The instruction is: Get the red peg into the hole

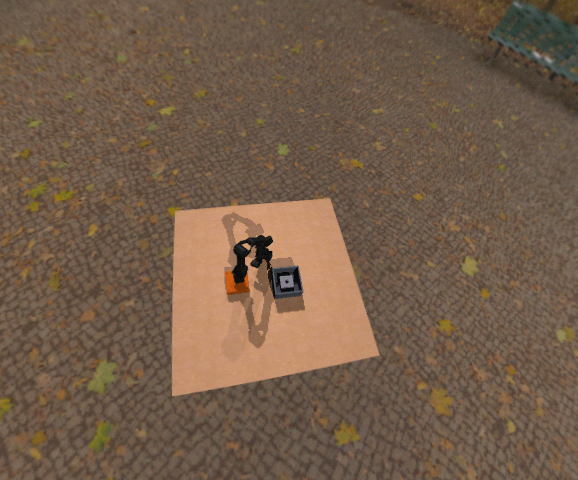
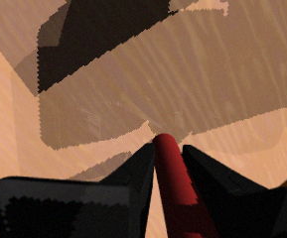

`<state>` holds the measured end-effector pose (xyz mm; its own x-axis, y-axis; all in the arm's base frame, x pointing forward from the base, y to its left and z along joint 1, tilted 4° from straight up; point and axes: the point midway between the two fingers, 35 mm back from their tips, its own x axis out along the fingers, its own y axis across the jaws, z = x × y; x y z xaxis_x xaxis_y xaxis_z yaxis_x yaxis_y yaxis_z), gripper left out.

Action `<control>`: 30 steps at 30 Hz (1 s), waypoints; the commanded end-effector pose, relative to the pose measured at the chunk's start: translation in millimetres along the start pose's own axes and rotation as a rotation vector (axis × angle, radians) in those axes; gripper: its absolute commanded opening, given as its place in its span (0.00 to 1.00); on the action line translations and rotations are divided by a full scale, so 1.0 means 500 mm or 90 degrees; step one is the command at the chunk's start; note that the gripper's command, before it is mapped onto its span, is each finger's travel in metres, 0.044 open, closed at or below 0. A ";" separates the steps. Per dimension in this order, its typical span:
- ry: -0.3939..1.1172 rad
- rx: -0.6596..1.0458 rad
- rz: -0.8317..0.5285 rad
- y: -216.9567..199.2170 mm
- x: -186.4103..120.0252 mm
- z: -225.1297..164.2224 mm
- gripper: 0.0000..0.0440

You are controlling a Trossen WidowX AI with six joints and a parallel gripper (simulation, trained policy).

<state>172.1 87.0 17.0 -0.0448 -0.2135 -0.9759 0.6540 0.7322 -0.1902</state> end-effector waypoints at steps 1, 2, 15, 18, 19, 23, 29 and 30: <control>-0.002 -0.001 -0.020 -0.004 0.005 0.003 0.00; -0.012 0.000 -0.019 -0.005 -0.001 0.011 0.00; -0.096 0.010 -0.020 -0.038 -0.104 0.081 0.00; -0.113 0.021 -0.014 -0.044 -0.132 0.099 0.00; -0.119 0.026 -0.011 -0.046 -0.141 0.106 0.00; -0.140 0.053 -0.004 -0.054 -0.175 0.135 0.00; -0.162 0.106 0.001 -0.071 -0.200 0.182 0.00; -0.165 0.115 0.002 -0.073 -0.203 0.190 0.00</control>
<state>219.5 28.4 126.8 0.1258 -0.3743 -0.9187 0.7613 0.6302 -0.1525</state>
